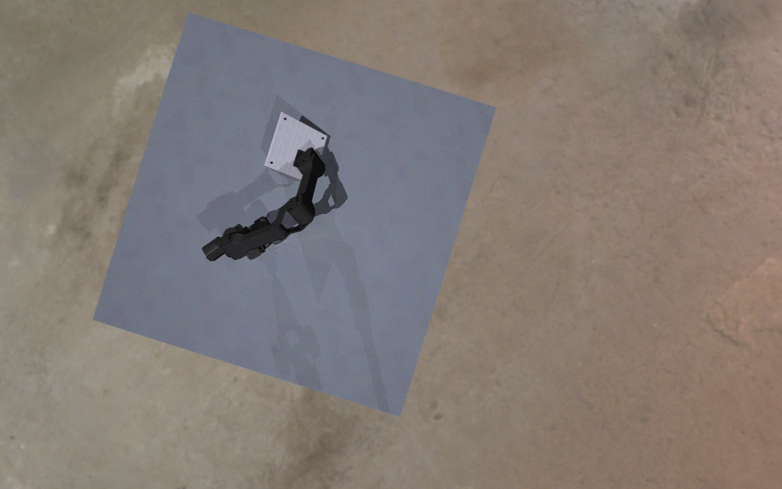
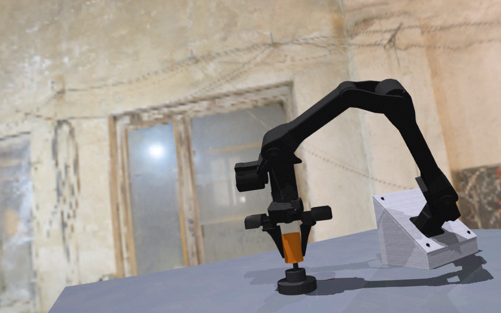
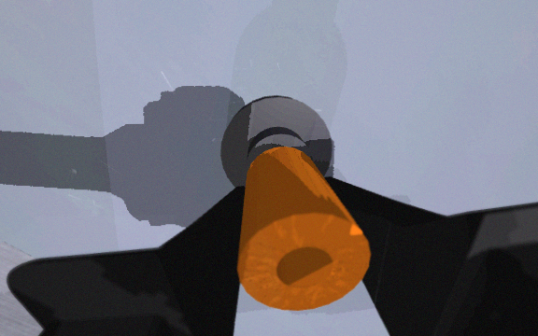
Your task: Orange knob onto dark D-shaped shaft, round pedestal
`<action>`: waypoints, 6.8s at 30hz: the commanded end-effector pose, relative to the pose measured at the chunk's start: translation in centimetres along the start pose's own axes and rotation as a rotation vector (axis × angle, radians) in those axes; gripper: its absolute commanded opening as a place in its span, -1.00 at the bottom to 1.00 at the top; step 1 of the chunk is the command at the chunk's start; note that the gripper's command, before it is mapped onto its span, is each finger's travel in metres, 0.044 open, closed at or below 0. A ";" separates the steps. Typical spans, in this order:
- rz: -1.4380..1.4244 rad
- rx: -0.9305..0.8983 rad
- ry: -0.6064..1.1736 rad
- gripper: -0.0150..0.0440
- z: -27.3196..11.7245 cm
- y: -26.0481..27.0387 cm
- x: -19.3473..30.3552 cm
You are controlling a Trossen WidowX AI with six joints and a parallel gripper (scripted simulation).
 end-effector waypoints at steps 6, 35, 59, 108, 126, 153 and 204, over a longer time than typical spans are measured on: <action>-0.201 0.004 0.001 -0.49 -0.3 -0.2 0.1; -0.211 0.004 0.001 -0.49 0.2 0.0 0.1; -0.421 0.004 0.001 -0.49 0.0 -0.1 0.1; -0.630 0.004 0.002 -0.49 0.1 -0.1 0.0; -0.630 0.004 0.002 -0.49 -0.2 0.0 0.1; -0.840 0.004 0.002 -0.49 0.2 -0.1 0.0; -1.049 0.004 0.002 -0.49 0.3 -0.1 0.0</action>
Point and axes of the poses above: the point midway between the two fingers, 35 mm back from their tips, its own z axis out along the fingers, its own y axis across the jaws, x = y × z, the point moved 9 cm from there along -z, back along the fingers, and after that the axes turned 12 degrees about -z, right-handed, at the moved point
